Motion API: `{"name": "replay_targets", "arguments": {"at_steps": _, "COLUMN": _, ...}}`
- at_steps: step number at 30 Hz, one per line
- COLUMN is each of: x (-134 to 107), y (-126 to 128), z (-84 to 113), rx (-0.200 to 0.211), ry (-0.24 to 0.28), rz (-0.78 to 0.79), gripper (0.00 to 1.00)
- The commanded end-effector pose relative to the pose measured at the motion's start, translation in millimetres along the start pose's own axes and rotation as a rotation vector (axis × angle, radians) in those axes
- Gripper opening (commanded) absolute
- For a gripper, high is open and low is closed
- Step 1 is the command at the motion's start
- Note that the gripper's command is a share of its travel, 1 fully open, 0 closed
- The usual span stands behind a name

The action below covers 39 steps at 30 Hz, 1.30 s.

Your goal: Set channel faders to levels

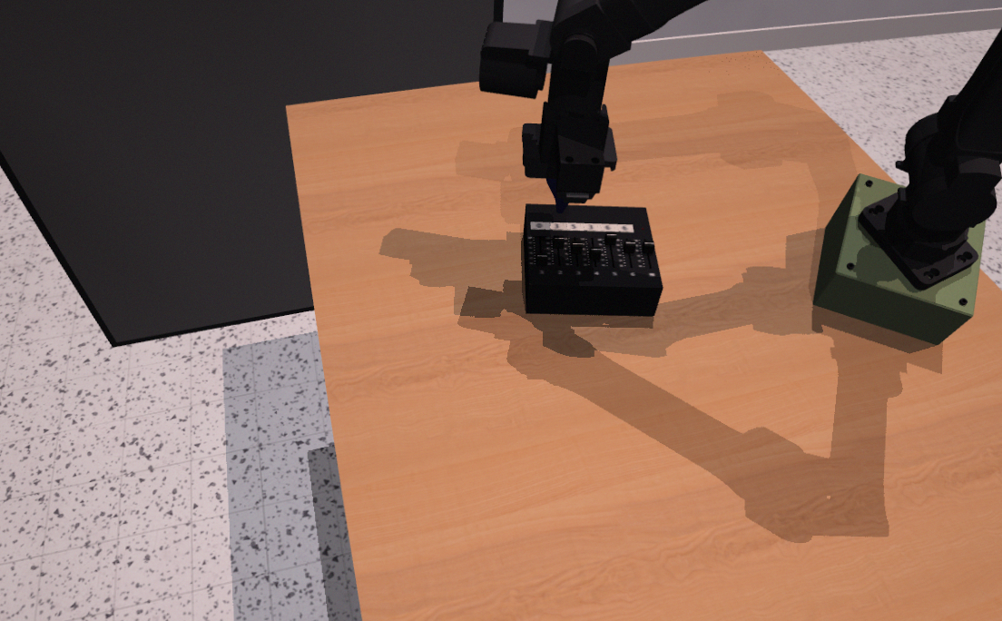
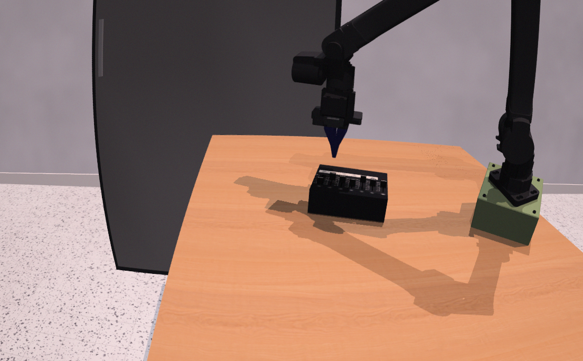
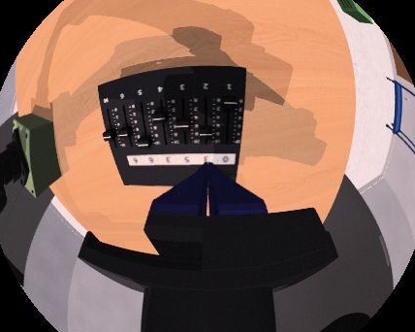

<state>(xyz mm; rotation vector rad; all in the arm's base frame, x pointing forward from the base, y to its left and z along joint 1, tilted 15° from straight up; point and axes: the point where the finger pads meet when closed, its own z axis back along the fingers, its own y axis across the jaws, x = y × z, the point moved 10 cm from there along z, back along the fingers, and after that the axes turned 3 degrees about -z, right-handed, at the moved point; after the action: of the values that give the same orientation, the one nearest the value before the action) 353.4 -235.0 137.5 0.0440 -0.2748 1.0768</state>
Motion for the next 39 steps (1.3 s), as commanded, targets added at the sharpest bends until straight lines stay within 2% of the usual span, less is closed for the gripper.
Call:
{"name": "replay_targets", "arguments": {"at_steps": 1, "x": -4, "y": -2, "z": -5.0, "rx": -0.002, "ry": -0.005, "rz": 0.010, "gripper": 0.00}}
{"name": "replay_targets", "arguments": {"at_steps": 25, "x": 1, "y": -1, "z": -22.8, "rx": 0.006, "ry": -0.006, "rz": 0.007, "gripper": 0.00}}
{"name": "replay_targets", "arguments": {"at_steps": 27, "x": 2, "y": -5, "z": -22.1, "rx": -0.005, "ry": -0.005, "rz": 0.012, "gripper": 0.00}}
{"name": "replay_targets", "arguments": {"at_steps": 31, "x": 2, "y": -3, "z": -24.0, "rx": 0.000, "ry": -0.006, "rz": 0.010, "gripper": 0.00}}
{"name": "replay_targets", "arguments": {"at_steps": 32, "x": -1, "y": 0, "z": -24.5, "rx": 0.013, "ry": -0.007, "rz": 0.003, "gripper": 0.00}}
{"name": "replay_targets", "arguments": {"at_steps": 36, "x": 0, "y": -5, "z": -24.2, "rx": -0.005, "ry": -0.005, "rz": 0.008, "gripper": 0.00}}
{"name": "replay_targets", "arguments": {"at_steps": 39, "x": 1, "y": -3, "z": -25.5, "rx": 0.004, "ry": -0.006, "rz": 0.008, "gripper": 0.00}}
